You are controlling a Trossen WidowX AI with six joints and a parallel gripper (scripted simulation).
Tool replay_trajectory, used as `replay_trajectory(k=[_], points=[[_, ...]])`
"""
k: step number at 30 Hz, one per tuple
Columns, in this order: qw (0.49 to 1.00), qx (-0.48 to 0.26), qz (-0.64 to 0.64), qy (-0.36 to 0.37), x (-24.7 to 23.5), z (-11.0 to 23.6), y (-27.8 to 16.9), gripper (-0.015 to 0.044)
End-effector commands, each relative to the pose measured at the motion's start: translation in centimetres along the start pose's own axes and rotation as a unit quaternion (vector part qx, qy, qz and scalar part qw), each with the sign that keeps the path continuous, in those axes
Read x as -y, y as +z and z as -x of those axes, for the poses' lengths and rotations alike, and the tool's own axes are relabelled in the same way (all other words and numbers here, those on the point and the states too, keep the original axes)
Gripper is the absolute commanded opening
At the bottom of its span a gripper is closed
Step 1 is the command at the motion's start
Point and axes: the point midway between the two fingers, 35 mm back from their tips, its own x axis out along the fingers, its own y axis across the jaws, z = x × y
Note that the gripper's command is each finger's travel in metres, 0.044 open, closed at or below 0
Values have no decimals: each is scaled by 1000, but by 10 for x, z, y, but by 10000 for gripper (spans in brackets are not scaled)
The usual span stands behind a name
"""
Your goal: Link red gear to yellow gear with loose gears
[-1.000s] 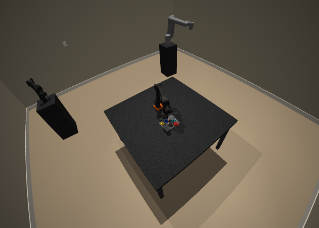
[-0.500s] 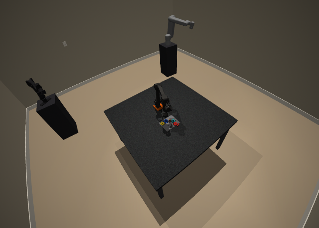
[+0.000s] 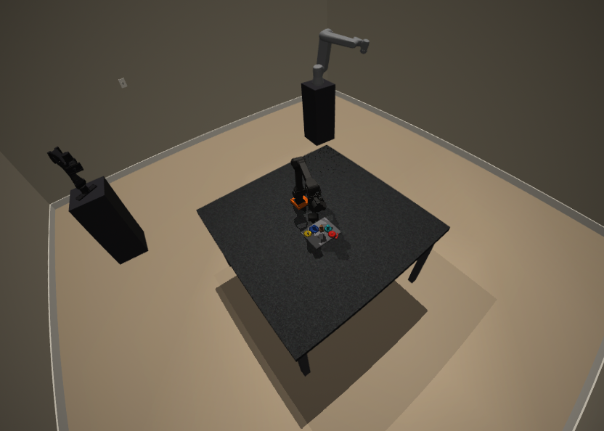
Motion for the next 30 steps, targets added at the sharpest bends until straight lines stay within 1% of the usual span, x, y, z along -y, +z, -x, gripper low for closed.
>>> replay_trajectory(k=[1, 20, 22, 25, 30], points=[[1000, 0, 2, 0, 0, 1, 0, 440], [1000, 0, 2, -1, -1, 1, 2, 440], [1000, 1, 2, -6, -4, 5, 18, 440], [1000, 4, 2, -10, -18, 11, 55, 440], [1000, 8, 2, -8, -54, 20, 112, 440]])
